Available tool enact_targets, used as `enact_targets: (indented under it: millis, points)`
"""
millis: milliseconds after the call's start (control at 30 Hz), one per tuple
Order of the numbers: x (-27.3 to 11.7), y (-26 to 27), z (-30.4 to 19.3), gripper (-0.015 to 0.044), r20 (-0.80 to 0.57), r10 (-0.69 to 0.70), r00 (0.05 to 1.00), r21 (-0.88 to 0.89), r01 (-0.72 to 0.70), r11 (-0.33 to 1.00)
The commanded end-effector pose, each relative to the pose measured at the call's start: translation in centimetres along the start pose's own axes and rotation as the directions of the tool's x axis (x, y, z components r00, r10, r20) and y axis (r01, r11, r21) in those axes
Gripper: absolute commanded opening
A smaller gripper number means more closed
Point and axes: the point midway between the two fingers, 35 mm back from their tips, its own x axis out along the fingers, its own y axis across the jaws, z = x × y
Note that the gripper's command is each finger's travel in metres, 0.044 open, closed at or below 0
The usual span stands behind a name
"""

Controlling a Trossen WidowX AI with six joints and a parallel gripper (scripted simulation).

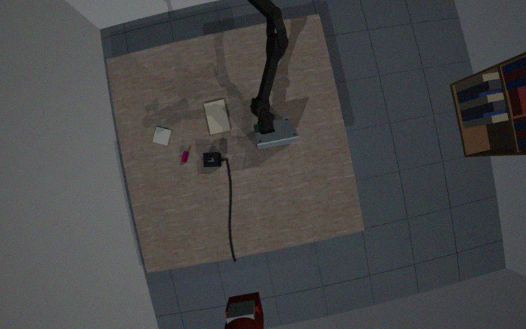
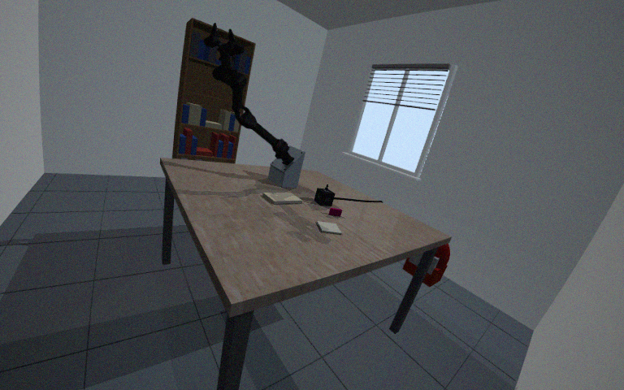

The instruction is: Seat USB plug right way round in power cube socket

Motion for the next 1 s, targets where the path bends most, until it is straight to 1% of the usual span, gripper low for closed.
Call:
enact_targets:
  millis: [0,33,100,133,233,300,333,367,400,467,500,600,733,867,967]
  points:
    - [-0.1,0.1,0.7,0.0426,0.006,0.01,1.0,0.02,-0.01,1.0]
    - [-0.5,0.4,2.7,0.044,0.025,0.039,0.999,0.077,-0.04,0.996]
    - [-1.2,1.1,7.2,0.044,0.11,0.096,0.989,0.297,-0.125,0.947]
    - [-1.4,1.2,8.3,0.044,0.134,0.108,0.985,0.352,-0.149,0.924]
    - [-2.2,1.5,11.4,0.044,0.207,0.14,0.968,0.503,-0.228,0.833]
    - [-3.0,1.6,14.3,0.044,0.276,0.165,0.947,0.619,-0.306,0.723]
    - [-3.2,1.2,15.6,0.044,0.304,0.173,0.937,0.64,-0.335,0.691]
    - [-3.6,0.7,17.5,0.044,0.348,0.181,0.92,0.675,-0.38,0.632]
    - [-3.7,0.7,17.6,0.044,0.35,0.181,0.919,0.677,-0.382,0.629]
    - [-5.0,0.3,21.3,0.044,0.442,0.194,0.876,0.756,-0.48,0.445]
    - [-6.0,0.0,23.3,0.044,0.494,0.2,0.846,0.779,-0.532,0.331]
    - [-7.8,-0.7,26.9,0.044,0.585,0.204,0.785,0.783,-0.612,0.112]
    - [-10.2,-1.7,30.7,0.044,0.681,0.198,0.705,0.732,-0.668,-0.138]
    - [-12.9,-3.1,34.1,0.044,0.768,0.173,0.617,0.633,-0.69,-0.35]
    - [-15.4,-4.6,36.7,0.044,0.833,0.14,0.535,0.526,-0.689,-0.498]
